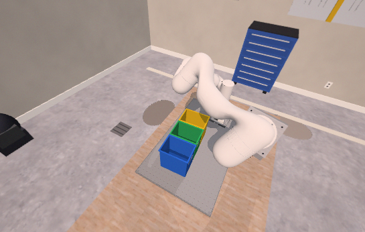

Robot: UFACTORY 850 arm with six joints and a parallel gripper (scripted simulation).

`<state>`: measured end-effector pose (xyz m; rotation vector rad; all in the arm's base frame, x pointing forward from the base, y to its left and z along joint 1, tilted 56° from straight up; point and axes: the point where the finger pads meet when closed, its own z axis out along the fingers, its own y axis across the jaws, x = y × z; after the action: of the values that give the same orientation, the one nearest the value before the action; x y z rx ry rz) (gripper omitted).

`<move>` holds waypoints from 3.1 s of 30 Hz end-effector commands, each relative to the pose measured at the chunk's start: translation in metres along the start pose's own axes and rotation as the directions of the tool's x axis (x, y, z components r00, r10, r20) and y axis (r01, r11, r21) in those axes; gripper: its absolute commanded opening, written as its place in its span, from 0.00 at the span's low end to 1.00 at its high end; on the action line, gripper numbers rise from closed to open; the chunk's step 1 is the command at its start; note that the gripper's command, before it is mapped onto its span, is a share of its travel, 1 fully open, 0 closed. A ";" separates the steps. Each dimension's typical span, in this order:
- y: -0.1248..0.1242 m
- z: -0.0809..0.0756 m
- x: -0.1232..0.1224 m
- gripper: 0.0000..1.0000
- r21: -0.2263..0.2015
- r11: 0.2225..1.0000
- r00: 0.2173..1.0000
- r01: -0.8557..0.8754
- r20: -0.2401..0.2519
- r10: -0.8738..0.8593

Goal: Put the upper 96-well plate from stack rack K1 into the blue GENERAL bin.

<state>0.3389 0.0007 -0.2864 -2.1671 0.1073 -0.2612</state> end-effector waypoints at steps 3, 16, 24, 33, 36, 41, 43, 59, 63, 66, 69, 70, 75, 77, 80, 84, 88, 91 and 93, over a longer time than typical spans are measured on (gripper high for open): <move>0.000 -0.001 0.001 0.00 -0.001 1.000 1.000 0.000 -0.001 0.000; 0.000 -0.001 0.001 0.00 -0.001 1.000 1.000 0.000 -0.001 0.000; 0.000 -0.001 0.001 0.00 -0.001 1.000 1.000 0.000 -0.001 0.000; 0.000 -0.005 0.001 0.00 -0.001 1.000 1.000 0.000 -0.001 0.000; 0.000 -0.006 0.001 0.00 -0.001 1.000 1.000 0.000 -0.001 0.000; 0.000 -0.009 0.001 0.00 -0.001 1.000 1.000 0.000 -0.001 0.000; 0.000 -0.011 0.001 0.00 -0.001 1.000 1.000 0.000 -0.001 0.000; 0.000 -0.020 0.001 0.00 -0.001 1.000 1.000 0.000 -0.001 0.000; 0.000 -0.021 0.001 0.00 -0.001 1.000 1.000 0.000 -0.001 0.000; 0.000 -0.021 0.001 0.00 -0.001 1.000 1.000 0.000 -0.001 0.000; 0.000 -0.022 0.001 0.00 -0.001 1.000 1.000 0.000 -0.001 0.000; 0.000 -0.022 0.001 0.00 -0.001 1.000 1.000 0.000 -0.001 0.000; 0.000 -0.031 0.001 0.00 -0.001 1.000 1.000 0.001 -0.001 -0.001; 0.000 -0.034 0.001 0.00 -0.001 1.000 1.000 0.001 -0.001 -0.001; 0.000 -0.039 0.001 0.00 -0.001 1.000 1.000 0.001 -0.001 -0.001; 0.000 -0.046 0.001 0.00 -0.001 1.000 1.000 0.001 -0.001 -0.001; 0.000 -0.049 0.001 0.00 -0.001 1.000 1.000 0.001 -0.001 -0.001; 0.000 -0.054 0.001 0.00 -0.001 1.000 1.000 0.001 -0.001 -0.001; 0.000 -0.057 0.001 0.00 -0.001 1.000 1.000 0.001 -0.001 -0.001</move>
<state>0.3273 -0.0402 -0.2582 -2.1673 0.1074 -0.2612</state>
